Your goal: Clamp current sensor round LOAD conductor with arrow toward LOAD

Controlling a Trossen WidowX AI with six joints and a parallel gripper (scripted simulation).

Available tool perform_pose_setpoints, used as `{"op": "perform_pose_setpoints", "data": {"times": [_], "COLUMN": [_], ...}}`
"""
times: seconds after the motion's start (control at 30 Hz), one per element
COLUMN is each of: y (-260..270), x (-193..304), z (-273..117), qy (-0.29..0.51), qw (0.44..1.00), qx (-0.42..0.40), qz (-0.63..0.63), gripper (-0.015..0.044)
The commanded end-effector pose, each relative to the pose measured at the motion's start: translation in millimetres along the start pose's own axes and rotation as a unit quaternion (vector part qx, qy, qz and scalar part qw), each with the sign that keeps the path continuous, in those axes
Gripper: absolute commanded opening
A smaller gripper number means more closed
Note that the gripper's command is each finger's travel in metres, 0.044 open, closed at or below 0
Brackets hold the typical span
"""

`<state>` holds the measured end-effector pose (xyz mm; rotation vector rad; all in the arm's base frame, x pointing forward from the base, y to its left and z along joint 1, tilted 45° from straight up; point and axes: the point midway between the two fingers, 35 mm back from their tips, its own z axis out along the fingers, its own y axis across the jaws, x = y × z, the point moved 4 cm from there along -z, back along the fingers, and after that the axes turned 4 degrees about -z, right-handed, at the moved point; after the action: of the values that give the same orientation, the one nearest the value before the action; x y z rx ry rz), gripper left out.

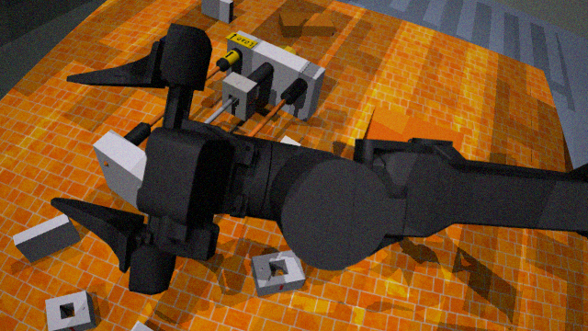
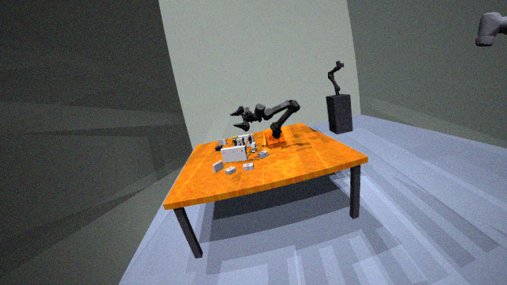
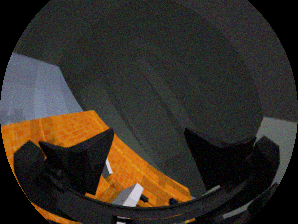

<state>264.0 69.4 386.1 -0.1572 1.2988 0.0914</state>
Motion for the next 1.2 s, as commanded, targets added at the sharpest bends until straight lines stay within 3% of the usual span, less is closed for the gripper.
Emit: {"op": "perform_pose_setpoints", "data": {"times": [0.0,0.3,0.4,0.6,0.9,1.17], "y": [-40,-73,-99,-125,-180,-219], "x": [41,75,106,155,257,338], "z": [-7,-15,-7,9,3,-36], "qy": [0.067,0.128,0.196,0.320,0.522,0.621], "qw": [0.997,0.988,0.972,0.941,0.842,0.726], "qx": [0.046,0.090,0.128,0.108,0.063,0.026], "qz": [-0.014,-0.015,-0.015,0.004,0.121,0.293], "gripper": [0.0440,0.0440,0.0440,0.0440,0.0440,0.0440]}}
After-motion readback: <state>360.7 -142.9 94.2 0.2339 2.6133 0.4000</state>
